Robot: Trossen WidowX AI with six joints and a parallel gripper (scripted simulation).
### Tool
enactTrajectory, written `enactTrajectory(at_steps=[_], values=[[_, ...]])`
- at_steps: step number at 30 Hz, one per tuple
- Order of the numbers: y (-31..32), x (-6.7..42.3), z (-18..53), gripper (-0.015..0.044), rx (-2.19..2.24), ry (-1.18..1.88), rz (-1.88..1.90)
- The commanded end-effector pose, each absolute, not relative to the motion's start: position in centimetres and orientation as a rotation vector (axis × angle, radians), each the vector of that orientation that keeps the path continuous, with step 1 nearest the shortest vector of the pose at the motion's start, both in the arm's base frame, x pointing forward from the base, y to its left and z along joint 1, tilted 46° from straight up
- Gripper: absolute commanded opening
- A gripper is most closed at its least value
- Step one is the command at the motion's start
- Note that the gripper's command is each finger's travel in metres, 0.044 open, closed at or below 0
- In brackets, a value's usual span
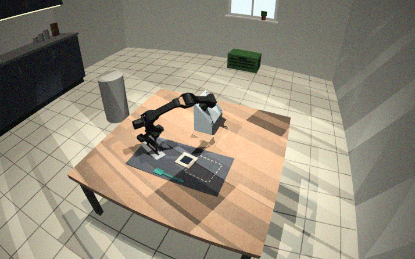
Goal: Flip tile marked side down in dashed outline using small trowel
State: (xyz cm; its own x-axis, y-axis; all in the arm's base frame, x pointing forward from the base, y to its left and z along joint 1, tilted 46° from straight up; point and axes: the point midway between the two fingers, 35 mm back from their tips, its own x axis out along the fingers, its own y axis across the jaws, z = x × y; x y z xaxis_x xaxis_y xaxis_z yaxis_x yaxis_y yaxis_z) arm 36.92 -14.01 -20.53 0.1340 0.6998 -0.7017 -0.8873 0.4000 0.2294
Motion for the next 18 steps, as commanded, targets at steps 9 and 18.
enactTrajectory(at_steps=[9,18], values=[[-17.1,36.0,-17.3,0.027,-0.27,0.839,1.173],[-17.9,35.9,-16.5,0.03,-0.264,0.838,1.166]])
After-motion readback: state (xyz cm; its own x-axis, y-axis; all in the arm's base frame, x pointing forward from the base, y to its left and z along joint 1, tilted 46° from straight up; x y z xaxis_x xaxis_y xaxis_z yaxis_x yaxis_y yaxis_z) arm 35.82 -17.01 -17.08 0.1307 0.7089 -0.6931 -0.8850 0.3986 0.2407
